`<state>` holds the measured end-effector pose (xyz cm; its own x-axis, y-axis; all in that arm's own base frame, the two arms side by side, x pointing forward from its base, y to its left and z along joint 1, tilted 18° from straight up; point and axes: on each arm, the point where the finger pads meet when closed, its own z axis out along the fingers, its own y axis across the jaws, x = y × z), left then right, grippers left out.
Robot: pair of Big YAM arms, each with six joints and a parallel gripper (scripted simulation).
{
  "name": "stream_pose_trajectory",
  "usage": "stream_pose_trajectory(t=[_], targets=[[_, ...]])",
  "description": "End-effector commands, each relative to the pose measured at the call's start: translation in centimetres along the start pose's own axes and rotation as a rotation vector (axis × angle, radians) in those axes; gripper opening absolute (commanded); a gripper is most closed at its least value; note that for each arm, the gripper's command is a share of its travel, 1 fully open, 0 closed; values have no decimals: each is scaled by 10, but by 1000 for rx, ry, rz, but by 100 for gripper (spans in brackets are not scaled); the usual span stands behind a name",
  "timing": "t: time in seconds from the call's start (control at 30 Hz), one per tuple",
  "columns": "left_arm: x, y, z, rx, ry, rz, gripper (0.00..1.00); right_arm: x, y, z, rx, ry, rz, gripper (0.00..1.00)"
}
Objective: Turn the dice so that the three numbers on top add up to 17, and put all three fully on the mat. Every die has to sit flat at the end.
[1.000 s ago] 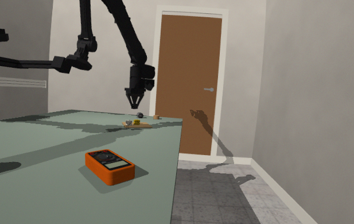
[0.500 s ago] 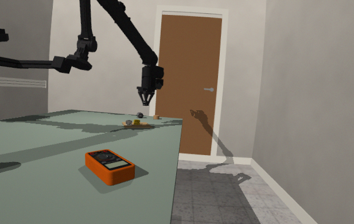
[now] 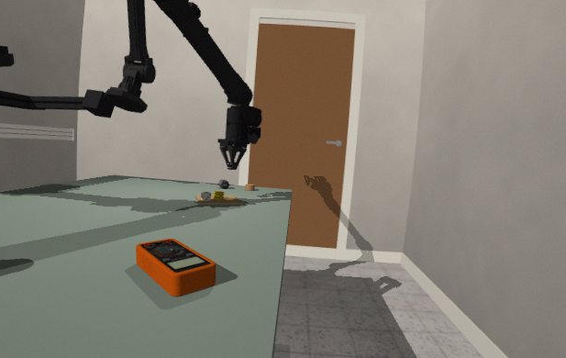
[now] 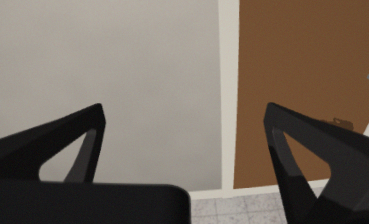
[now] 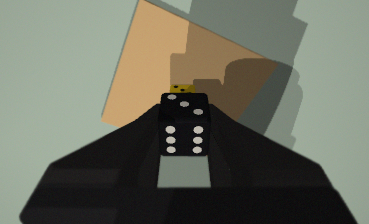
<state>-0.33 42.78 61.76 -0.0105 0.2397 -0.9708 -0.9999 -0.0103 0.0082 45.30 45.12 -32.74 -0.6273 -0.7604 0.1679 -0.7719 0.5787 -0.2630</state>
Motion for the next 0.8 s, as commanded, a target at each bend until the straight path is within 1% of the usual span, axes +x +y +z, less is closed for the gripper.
stream_pose_trajectory(t=[0.0, 0.07, 0.23, 0.3, 0.33, 0.37, 0.6, 0.77], targets=[[-25, 4, -11, -10, -59, -6, 100, -18, -3, -1, -1, -33, 22, 20], [-25, 4, -11, -10, -59, -6, 100, -19, -9, 6, -1, -41, 27, 20], [-25, 4, -11, -10, -59, -6, 100, -18, -10, 25, 0, -37, 16, 20], [-25, 4, -11, -10, -59, -6, 100, -18, -10, 25, 0, -37, 16, 20], [-25, 4, -11, -10, -59, -6, 100, -15, -10, 30, 0, -27, 13, 20], [-25, 4, -11, -10, -59, -6, 100, -19, -10, 34, 1, -39, 17, 20], [-25, 4, -11, -10, -59, -6, 100, -16, -10, 69, 1, -34, 15, 20], [-25, 4, -11, -10, -59, -6, 100, -15, -10, 87, 1, -30, 14, 20]])
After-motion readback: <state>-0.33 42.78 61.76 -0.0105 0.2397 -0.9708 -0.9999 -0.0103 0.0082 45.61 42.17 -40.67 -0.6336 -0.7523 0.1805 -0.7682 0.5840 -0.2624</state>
